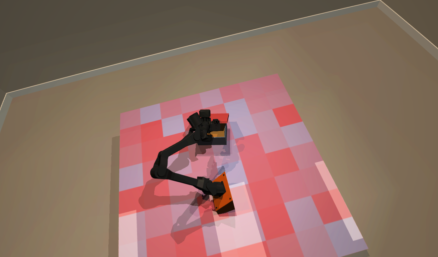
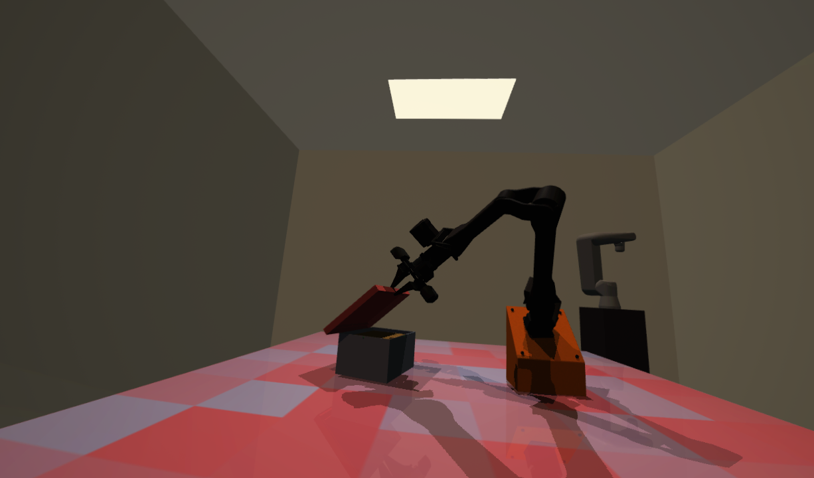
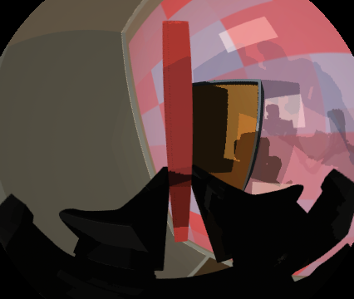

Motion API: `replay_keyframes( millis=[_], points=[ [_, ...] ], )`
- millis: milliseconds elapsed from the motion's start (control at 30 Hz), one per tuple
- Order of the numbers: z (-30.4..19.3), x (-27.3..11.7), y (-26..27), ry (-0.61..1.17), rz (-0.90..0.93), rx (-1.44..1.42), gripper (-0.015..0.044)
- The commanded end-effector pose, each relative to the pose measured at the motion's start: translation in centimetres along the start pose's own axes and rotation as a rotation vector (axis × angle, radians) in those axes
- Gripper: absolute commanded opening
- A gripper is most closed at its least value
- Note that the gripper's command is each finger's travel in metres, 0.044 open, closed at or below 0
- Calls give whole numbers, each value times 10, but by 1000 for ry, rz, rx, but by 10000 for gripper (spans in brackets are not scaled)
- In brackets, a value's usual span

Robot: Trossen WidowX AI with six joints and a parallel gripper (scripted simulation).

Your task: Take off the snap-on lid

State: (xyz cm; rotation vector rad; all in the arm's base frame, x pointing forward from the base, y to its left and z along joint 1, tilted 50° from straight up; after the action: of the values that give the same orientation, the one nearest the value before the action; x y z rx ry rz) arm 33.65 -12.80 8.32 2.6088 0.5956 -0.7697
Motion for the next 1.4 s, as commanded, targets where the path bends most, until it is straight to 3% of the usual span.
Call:
replay_keyframes(
  millis=[0,500,1367],
  points=[
    [-3,-6,8,6,11,-11,0],
    [-4,-15,18,6,11,-12,0],
    [50,-18,20,4,12,-13,0]
  ],
)
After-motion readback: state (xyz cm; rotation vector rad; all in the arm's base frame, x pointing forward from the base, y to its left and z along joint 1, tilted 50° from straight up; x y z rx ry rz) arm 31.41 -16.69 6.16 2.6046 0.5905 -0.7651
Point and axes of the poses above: the point midway between the two fingers, 35 mm back from their tips, its own x axis out along the fingers, its own y axis across the jaws, z = x × y, the point moved 5 cm from there along -x, back along the fingers, and after that the axes turned 11 degrees about x, right-handed, at the moved point
